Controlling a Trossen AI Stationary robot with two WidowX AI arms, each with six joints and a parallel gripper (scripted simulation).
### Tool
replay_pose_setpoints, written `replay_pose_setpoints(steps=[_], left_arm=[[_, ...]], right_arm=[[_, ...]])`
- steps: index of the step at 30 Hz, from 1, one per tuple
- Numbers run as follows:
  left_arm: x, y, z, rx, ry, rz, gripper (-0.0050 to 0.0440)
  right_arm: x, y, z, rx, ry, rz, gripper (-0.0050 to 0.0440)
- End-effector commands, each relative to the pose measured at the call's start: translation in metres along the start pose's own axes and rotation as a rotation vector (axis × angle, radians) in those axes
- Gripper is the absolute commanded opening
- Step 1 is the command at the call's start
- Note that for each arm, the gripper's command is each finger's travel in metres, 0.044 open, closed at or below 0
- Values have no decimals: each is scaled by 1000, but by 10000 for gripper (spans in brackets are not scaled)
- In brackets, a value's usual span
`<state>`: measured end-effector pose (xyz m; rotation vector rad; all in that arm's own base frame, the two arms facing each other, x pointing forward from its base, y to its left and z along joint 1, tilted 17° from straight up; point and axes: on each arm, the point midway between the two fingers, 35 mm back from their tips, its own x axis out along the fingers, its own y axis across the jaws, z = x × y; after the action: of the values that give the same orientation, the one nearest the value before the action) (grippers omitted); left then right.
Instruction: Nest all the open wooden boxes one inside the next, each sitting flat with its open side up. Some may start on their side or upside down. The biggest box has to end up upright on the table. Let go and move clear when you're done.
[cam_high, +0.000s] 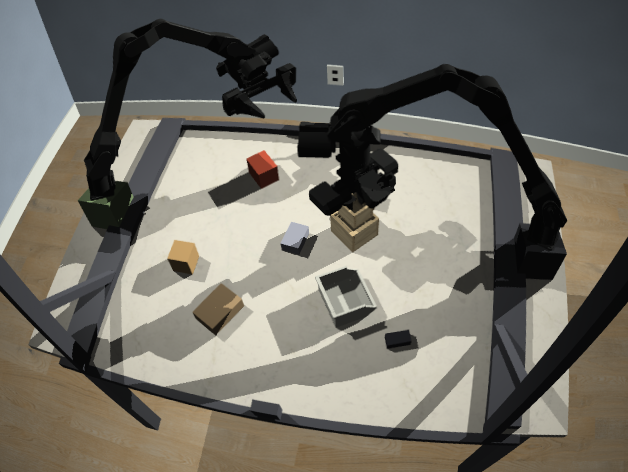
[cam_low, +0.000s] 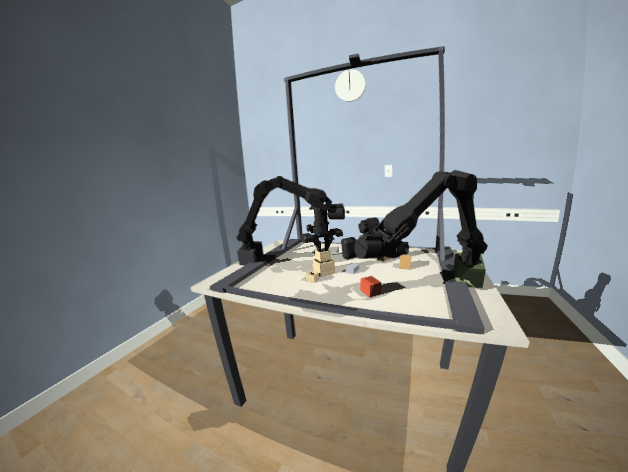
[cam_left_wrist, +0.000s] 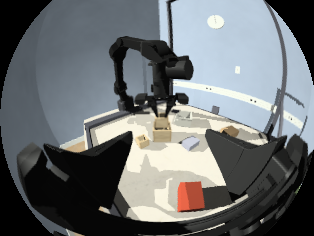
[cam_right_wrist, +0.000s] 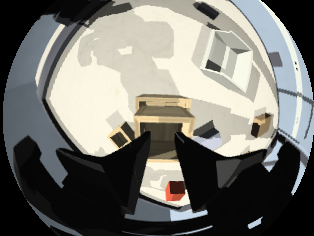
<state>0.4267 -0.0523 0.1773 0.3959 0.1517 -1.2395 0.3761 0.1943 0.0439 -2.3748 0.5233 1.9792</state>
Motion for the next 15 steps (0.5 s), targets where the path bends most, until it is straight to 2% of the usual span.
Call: replay_pose_setpoints(steps=[1,15], left_arm=[[-3,3,8,27,-2,8,400],[-3,3,8,27,-2,8,400]], right_arm=[[-5,-2,-5,-1,20,-17,208],[2,-2,-3,-1,17,-13,208]])
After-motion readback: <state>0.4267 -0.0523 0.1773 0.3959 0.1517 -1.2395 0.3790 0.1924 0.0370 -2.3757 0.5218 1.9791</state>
